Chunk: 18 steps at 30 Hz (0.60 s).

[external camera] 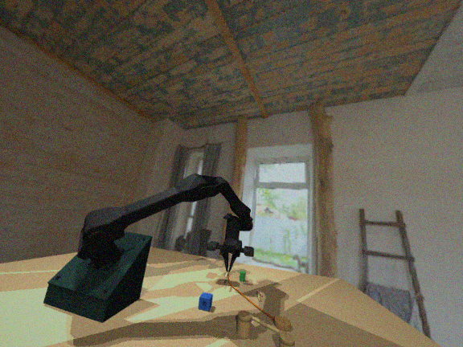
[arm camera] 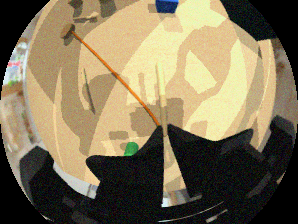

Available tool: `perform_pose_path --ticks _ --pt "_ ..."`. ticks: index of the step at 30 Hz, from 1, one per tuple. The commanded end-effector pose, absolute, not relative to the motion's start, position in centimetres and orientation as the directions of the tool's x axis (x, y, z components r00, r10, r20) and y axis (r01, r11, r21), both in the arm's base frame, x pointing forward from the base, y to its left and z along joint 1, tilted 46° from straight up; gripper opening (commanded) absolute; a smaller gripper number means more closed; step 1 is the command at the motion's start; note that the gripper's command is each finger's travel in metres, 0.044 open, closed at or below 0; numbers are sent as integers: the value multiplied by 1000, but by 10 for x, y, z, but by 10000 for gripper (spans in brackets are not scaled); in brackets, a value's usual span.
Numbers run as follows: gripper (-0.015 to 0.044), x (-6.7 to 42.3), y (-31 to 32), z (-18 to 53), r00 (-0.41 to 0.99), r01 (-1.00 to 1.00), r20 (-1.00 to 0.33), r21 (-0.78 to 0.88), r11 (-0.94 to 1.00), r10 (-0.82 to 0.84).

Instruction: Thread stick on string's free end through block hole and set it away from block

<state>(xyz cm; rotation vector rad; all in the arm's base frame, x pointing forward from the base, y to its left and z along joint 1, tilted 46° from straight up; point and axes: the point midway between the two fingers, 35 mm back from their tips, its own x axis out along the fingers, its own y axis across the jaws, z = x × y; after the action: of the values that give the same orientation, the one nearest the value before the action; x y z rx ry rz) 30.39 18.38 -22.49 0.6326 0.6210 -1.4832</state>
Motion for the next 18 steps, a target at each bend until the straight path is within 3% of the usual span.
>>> perform_pose_path --ticks 1,18 --pt "0 300 180 -225 -3 1000 -720 6 -10 -694" --pt "0 287 166 -229 -3 1000 -719 5 -10 -695"
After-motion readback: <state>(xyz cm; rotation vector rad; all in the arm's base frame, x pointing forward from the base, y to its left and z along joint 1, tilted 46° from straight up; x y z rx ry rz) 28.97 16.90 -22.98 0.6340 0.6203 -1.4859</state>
